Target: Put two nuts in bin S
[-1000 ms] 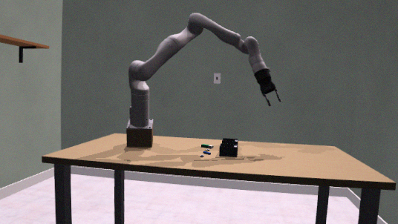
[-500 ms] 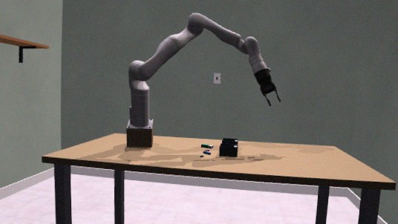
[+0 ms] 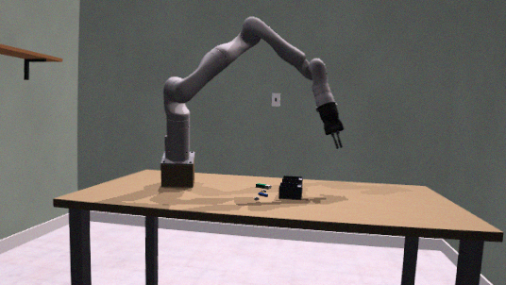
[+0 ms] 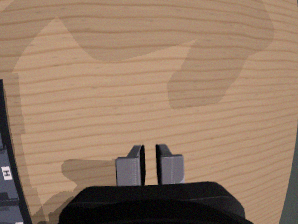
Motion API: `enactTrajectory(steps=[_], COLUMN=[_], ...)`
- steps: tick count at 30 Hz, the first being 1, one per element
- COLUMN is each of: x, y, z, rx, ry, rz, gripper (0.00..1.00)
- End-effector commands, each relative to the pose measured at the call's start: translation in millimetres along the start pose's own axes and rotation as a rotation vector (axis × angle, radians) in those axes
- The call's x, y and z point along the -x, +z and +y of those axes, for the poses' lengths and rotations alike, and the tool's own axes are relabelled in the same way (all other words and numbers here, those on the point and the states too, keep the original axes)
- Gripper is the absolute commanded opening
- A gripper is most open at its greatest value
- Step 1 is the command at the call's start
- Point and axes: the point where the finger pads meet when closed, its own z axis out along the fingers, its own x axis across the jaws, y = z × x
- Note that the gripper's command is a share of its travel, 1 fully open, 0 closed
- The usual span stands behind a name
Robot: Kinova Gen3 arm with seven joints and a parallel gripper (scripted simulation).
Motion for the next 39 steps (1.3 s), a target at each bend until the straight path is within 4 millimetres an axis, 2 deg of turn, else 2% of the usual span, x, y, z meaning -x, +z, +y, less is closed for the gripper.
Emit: enactTrajectory(steps=[1, 6, 8, 16, 18, 21, 22, 33, 35, 39], x=[1, 40, 47, 106, 106, 129, 131, 199, 199, 224], y=[-1, 2, 2, -7, -7, -14, -14, -47, -47, -62], z=[14, 27, 29, 44, 44, 50, 50, 71, 71, 82], rx=[-0.007, -0.052, -0.053, -0.149, -0.149, -0.189, -0.189, -0.331, -0.331, -0.381], ry=[0.018, -0.16, -0.163, -0.447, -0.447, -0.558, -0.558, -0.975, -0.975, -1.153], rz=[-0.01, -0.093, -0.095, -0.177, -0.177, -0.194, -0.194, -0.195, -0.195, -0.171], gripper=[0.31, 0.31, 0.31, 0.31, 0.31, 0.31, 0.31, 0.31, 0.31, 0.31])
